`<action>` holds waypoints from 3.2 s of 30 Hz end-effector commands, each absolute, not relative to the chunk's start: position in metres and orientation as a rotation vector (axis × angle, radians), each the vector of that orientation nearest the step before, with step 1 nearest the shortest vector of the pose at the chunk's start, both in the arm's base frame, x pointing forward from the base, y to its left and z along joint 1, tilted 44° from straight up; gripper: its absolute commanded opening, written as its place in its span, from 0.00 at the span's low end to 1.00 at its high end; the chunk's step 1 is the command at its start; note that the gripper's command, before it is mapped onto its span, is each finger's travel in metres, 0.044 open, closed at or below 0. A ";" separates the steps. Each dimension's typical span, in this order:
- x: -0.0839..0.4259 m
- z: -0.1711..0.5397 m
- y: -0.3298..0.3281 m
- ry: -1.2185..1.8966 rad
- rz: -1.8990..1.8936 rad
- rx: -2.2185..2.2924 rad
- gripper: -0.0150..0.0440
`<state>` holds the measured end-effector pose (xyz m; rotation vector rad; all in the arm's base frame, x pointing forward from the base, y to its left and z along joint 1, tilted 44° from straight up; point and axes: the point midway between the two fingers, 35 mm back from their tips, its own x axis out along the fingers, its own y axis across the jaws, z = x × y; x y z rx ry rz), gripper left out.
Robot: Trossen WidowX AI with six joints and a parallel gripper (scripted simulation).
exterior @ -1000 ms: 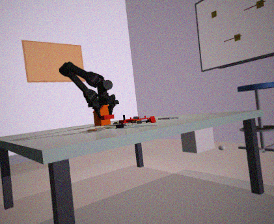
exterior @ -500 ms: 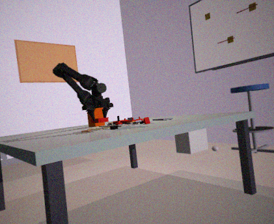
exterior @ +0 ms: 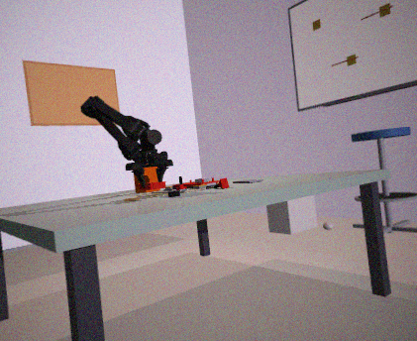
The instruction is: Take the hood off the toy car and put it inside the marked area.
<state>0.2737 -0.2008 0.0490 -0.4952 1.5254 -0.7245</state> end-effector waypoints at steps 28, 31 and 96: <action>0.271 0.036 -0.209 1.535 -0.714 -0.497 0.25; 0.271 0.035 -0.210 1.535 -0.714 -0.497 0.25; 0.278 0.084 -0.165 1.533 -0.723 -0.494 1.00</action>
